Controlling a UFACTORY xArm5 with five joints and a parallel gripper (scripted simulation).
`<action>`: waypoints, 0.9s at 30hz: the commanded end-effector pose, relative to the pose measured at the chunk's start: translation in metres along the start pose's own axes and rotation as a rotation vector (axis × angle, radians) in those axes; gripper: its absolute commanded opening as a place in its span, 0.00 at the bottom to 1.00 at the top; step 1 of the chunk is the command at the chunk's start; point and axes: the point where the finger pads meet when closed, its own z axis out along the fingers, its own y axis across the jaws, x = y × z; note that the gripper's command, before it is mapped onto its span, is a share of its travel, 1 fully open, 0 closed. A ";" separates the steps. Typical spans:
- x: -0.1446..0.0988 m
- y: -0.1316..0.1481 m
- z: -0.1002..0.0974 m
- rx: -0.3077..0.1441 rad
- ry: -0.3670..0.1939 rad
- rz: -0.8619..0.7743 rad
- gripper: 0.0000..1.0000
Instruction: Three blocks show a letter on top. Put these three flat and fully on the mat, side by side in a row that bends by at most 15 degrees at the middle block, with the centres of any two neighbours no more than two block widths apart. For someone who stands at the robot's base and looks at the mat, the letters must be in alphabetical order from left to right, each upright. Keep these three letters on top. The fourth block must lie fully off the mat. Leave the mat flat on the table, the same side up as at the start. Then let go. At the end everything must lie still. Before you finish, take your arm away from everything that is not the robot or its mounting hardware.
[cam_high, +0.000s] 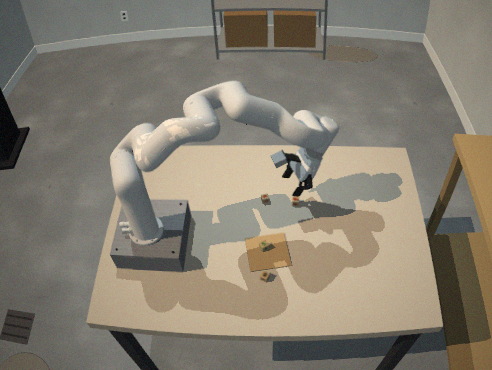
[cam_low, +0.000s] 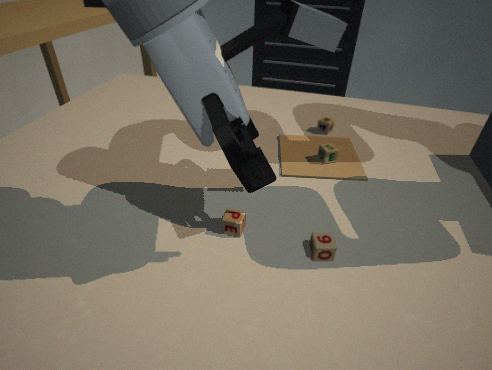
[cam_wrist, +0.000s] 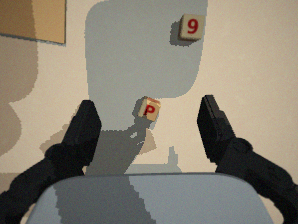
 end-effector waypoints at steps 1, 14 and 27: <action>0.014 0.009 0.011 0.006 0.027 -0.107 1.00; 0.023 0.013 0.018 0.008 0.046 -0.169 1.00; 0.038 0.021 0.030 0.010 0.077 -0.275 1.00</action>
